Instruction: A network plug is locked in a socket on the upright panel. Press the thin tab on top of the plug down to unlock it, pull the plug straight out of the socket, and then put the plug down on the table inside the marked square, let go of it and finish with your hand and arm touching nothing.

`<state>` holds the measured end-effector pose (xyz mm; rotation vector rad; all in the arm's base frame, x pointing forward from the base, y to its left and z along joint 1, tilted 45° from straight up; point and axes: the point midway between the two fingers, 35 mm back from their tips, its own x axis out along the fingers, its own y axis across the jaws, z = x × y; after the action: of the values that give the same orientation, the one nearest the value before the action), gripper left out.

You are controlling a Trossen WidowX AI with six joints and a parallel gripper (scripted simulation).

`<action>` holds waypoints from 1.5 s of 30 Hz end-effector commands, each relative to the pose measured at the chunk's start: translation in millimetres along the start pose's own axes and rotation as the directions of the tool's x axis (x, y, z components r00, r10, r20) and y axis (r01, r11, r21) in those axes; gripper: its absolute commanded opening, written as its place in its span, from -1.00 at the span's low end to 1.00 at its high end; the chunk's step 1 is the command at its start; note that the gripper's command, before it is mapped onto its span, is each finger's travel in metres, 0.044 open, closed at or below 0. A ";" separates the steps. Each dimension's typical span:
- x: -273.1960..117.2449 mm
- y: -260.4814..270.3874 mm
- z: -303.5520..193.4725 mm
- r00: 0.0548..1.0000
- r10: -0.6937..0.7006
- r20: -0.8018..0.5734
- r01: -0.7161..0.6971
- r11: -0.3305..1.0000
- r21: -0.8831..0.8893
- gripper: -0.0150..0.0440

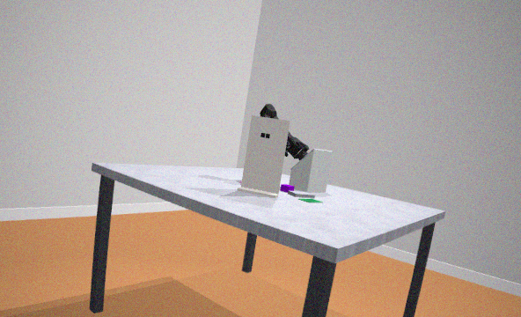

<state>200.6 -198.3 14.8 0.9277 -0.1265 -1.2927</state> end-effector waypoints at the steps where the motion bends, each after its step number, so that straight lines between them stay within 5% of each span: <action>1: 0.0 0.0 0.0 1.000 0.000 0.000 0.000 1.000 0.000 -0.49; 6: 0.0 0.0 0.0 1.000 0.000 0.000 0.000 1.000 0.000 -0.49; 12: 0.0 0.0 0.0 1.000 0.000 0.000 0.000 1.000 0.000 0.04; 45: -17.8 1.1 -1.0 1.000 -0.003 -0.003 0.003 1.000 0.000 0.04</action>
<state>197.8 -184.9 21.5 0.9291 -0.1223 -1.2935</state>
